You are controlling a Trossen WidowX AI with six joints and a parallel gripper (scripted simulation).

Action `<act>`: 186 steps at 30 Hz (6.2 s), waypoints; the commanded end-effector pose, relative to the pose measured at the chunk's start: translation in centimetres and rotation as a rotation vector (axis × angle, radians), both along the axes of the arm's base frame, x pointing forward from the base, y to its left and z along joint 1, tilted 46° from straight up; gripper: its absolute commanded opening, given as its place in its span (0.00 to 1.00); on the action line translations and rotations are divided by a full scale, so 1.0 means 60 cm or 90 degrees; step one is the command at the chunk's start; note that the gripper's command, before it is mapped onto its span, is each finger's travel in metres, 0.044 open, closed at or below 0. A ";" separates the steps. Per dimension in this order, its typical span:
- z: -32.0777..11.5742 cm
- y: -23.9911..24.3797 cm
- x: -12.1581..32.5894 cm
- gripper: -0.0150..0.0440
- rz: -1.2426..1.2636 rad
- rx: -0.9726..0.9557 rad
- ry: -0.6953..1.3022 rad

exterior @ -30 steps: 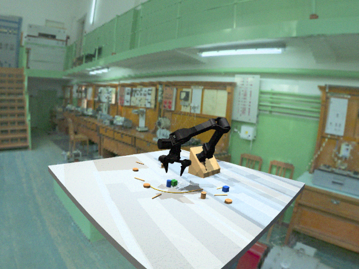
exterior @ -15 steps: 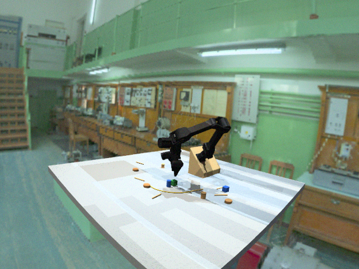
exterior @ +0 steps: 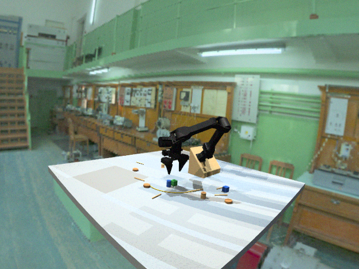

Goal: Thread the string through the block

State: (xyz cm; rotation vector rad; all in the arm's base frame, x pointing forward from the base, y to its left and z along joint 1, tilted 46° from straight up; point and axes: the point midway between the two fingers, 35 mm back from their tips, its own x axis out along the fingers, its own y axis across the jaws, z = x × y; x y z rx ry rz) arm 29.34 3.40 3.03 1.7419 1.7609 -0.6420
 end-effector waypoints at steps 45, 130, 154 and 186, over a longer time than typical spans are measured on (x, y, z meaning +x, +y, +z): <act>-0.041 0.041 0.002 0.66 -0.037 -0.002 0.041; -0.068 0.072 0.000 0.66 -0.037 0.001 0.041; -0.056 0.052 0.014 0.63 -0.058 -0.002 0.021; -0.056 0.052 0.014 0.27 -0.058 -0.002 0.021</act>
